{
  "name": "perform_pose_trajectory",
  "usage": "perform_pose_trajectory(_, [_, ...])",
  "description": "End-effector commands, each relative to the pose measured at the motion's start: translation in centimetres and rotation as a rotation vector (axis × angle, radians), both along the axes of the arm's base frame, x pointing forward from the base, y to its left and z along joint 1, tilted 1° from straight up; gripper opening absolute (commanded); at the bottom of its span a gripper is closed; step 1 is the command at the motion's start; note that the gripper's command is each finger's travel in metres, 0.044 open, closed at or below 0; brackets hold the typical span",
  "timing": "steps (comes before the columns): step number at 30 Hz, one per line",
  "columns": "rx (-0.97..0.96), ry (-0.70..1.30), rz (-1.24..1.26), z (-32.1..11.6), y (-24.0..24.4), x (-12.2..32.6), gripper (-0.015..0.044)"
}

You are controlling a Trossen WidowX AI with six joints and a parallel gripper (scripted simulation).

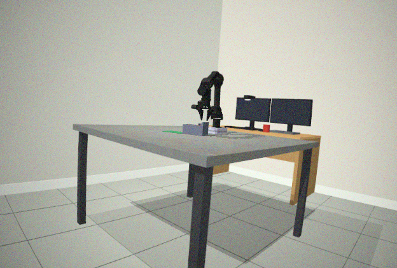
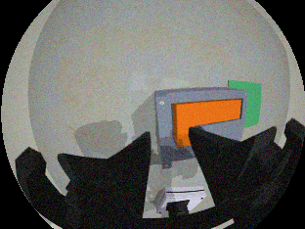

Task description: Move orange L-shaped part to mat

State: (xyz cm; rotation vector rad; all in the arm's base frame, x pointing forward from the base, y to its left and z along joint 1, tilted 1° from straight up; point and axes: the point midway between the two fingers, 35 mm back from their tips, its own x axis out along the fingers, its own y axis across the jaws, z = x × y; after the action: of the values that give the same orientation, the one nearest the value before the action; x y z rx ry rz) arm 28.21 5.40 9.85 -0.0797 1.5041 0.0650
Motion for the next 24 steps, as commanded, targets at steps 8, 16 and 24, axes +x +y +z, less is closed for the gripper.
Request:
perform_pose_trajectory(8, [-0.001, 0.025, 0.005, -2.9, -0.1, -0.5, 0.018])
perform_pose_trajectory(16, [-0.001, 0.025, 0.005, -3.6, -0.1, -0.5, 0.018])
perform_pose_trajectory(24, [-0.001, 0.025, 0.005, -4.9, -0.1, -0.4, 0.018])
